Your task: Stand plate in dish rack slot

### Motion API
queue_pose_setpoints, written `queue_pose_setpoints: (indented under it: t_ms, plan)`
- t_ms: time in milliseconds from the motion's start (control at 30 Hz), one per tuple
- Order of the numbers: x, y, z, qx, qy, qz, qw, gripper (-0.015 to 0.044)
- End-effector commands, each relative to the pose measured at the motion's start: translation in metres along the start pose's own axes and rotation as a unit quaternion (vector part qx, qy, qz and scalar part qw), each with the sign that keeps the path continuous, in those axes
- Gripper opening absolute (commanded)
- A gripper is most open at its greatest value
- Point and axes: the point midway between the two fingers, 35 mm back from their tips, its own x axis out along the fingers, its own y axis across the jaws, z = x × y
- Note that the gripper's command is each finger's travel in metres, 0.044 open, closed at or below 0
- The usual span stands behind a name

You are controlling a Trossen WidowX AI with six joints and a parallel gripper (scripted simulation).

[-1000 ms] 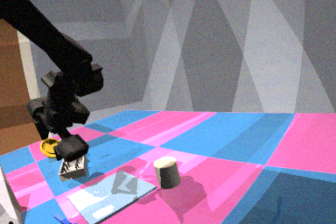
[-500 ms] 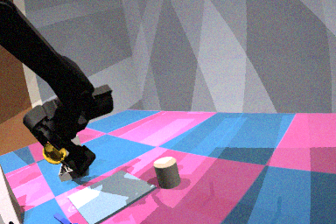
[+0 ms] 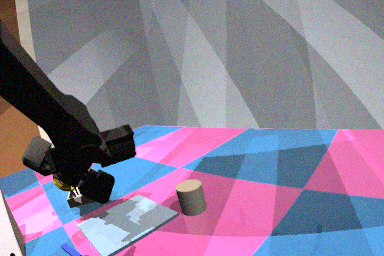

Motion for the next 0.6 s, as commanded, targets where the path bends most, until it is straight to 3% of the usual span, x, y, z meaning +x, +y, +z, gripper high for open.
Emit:
queue_pose_setpoints:
  t_ms: [0, 567]
  plan:
    - [-0.001, -0.001, -0.001, -0.041, -0.033, 0.002, 0.999, 0.0000]
    - [-0.010, -0.011, -0.010, -0.237, -0.171, -0.051, 0.955, 0.0000]
